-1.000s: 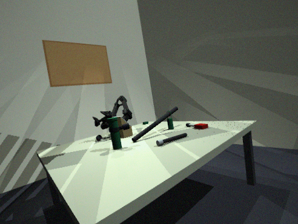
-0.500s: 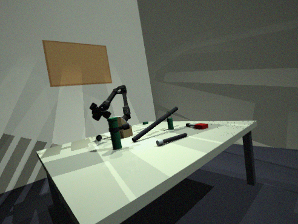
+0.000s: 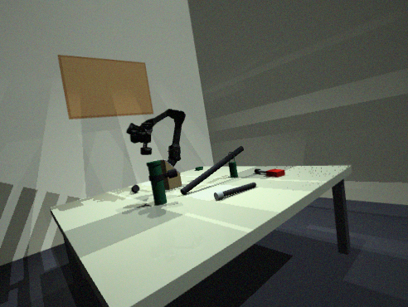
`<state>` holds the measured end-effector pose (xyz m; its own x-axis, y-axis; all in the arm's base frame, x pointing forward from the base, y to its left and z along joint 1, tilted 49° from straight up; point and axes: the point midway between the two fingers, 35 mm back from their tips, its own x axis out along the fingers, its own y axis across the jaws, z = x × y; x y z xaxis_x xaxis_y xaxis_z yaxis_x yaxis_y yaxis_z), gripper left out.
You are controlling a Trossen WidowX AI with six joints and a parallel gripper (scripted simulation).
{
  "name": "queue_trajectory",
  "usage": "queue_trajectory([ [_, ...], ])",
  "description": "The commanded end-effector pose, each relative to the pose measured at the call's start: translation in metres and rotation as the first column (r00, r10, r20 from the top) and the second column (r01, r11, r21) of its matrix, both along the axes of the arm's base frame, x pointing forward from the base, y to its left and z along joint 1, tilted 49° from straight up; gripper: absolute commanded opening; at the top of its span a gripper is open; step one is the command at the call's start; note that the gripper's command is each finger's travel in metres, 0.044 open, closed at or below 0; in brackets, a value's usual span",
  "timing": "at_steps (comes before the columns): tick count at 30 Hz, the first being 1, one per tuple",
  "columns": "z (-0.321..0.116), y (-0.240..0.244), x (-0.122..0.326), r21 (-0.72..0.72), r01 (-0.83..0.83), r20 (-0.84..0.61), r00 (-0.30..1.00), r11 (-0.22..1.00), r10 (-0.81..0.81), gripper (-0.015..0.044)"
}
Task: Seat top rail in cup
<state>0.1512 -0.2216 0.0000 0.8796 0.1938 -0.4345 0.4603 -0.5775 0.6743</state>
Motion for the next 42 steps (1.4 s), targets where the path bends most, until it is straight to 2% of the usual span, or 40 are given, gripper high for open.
queue_trajectory([
  [1, 0.011, 0.011, 0.024, -0.149, -0.175, -0.009, 0.984, 0.973, 0.176, 0.044],
  [7, 0.031, 0.04, 0.061, -0.368, -0.443, -0.024, 0.884, 0.818, 0.468, 0.044],
  [11, 0.046, 0.078, 0.087, -0.517, -0.622, -0.072, 0.716, 0.588, 0.694, 0.044],
  [17, 0.074, 0.127, 0.114, -0.704, -0.676, -0.127, 0.423, 0.219, 0.897, 0.044],
  [20, 0.093, 0.161, 0.124, -0.793, -0.609, -0.173, 0.22, -0.003, 0.96, 0.044],
  [22, 0.1, 0.175, 0.127, -0.823, -0.562, -0.195, 0.136, -0.086, 0.971, 0.044],
  [29, 0.101, 0.177, 0.127, -0.826, -0.555, -0.197, 0.125, -0.096, 0.972, 0.044],
  [32, 0.093, 0.171, 0.131, -0.854, -0.495, -0.236, 0.091, -0.162, 0.967, 0.044],
  [37, 0.053, 0.145, 0.147, -0.886, -0.189, -0.425, -0.033, -0.423, 0.905, 0.044],
  [42, 0.001, 0.114, 0.161, -0.745, 0.227, -0.661, -0.117, -0.627, 0.742, 0.044],
])
